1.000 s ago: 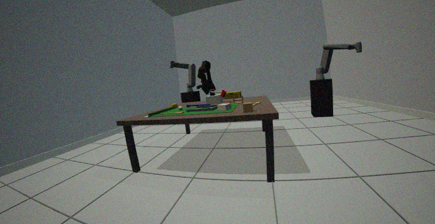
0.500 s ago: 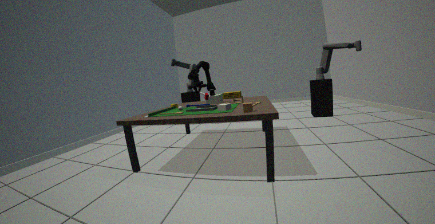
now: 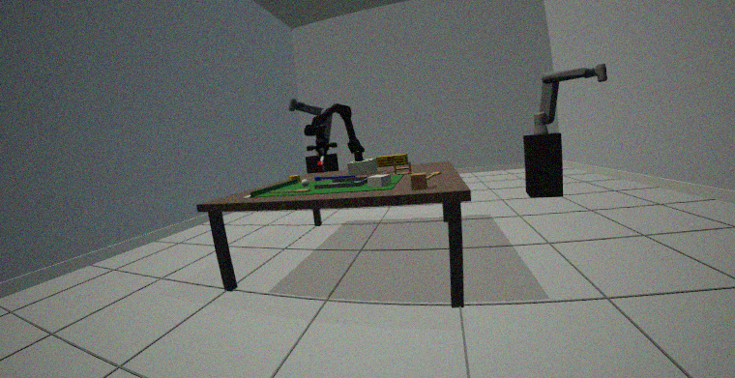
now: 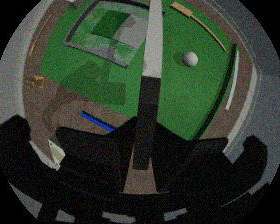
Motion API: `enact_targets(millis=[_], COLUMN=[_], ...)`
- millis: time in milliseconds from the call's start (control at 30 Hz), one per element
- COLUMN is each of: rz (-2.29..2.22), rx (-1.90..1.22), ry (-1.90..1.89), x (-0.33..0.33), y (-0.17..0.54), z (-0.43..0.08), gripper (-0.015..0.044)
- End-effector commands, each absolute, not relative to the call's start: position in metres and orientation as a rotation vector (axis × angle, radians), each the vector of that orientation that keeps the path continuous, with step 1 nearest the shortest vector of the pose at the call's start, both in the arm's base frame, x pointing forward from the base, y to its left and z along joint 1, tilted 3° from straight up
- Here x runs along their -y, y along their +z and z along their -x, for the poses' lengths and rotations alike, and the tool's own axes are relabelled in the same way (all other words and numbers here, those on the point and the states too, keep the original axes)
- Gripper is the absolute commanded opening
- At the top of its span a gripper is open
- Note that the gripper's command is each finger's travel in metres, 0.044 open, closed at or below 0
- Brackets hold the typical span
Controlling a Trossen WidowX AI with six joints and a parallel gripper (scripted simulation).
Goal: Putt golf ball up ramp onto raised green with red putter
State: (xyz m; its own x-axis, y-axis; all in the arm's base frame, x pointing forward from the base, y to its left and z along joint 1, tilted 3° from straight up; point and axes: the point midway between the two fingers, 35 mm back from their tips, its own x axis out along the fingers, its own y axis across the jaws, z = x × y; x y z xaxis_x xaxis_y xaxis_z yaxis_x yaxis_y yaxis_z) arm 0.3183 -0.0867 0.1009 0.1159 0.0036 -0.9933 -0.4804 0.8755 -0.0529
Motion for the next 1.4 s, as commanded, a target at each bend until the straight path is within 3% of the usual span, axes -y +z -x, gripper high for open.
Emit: enact_targets(millis=[0,467,1367], rz=[0.333,0.121,0.118], rx=[-1.444,-1.497,-1.498], ry=[0.277,0.028,0.025], x=[0.115,0.191,0.195], y=[0.104,0.112,0.062], z=[-0.313,-0.28,-0.283], gripper=[0.0,0.0,0.0])
